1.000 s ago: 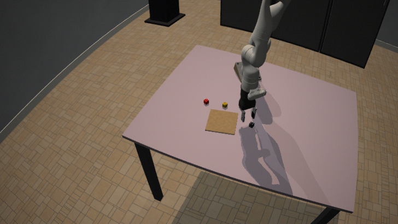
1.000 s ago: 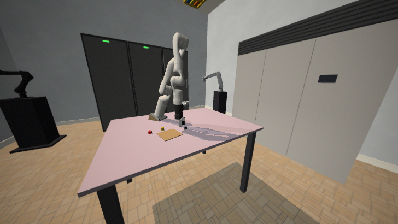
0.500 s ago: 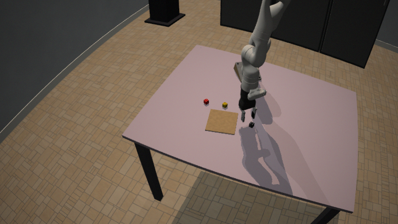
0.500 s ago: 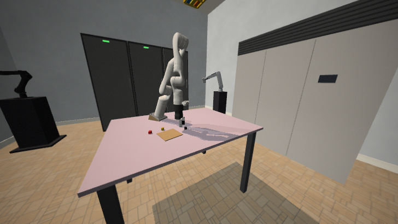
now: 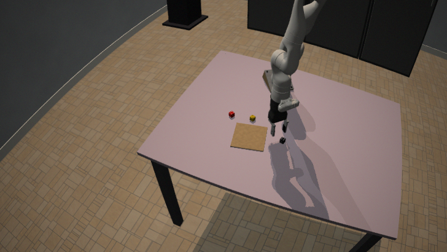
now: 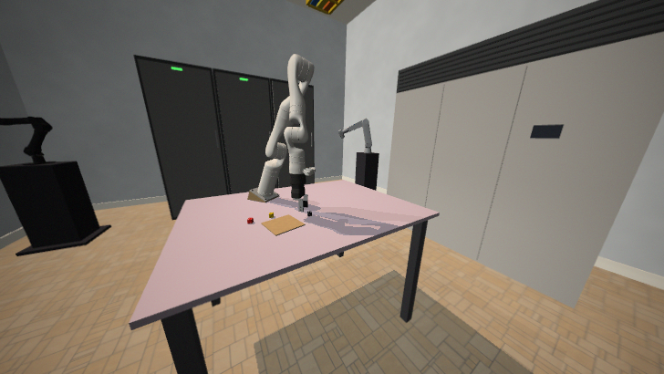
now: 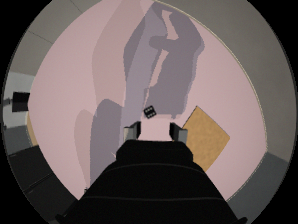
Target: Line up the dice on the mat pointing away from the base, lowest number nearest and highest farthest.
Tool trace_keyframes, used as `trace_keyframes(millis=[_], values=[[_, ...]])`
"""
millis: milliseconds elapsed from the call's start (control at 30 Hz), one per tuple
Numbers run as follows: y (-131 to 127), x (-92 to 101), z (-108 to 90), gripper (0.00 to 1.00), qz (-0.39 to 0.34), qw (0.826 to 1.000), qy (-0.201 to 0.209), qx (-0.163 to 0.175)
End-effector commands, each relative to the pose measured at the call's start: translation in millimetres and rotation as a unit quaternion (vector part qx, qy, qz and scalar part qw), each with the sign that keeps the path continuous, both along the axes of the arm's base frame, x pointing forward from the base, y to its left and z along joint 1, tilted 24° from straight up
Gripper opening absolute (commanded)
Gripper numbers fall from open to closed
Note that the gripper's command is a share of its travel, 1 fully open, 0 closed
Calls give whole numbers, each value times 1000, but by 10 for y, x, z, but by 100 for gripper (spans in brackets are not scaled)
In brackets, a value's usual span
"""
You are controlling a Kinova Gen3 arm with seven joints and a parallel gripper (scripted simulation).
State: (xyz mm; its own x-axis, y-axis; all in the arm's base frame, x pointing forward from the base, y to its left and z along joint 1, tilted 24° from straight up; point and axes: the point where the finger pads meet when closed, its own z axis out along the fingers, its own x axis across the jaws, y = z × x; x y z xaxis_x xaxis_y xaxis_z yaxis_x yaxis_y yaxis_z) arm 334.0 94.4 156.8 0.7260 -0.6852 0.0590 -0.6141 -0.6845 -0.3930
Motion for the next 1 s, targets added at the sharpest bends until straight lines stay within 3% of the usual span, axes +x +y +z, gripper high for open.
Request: trace_keyframes(millis=[0, 533, 967], values=[[1, 6, 32, 100, 0, 1000, -3, 1], [-79, -94, 322, 100, 0, 1000, -3, 1], [-207, -256, 792, 100, 0, 1000, -3, 1]])
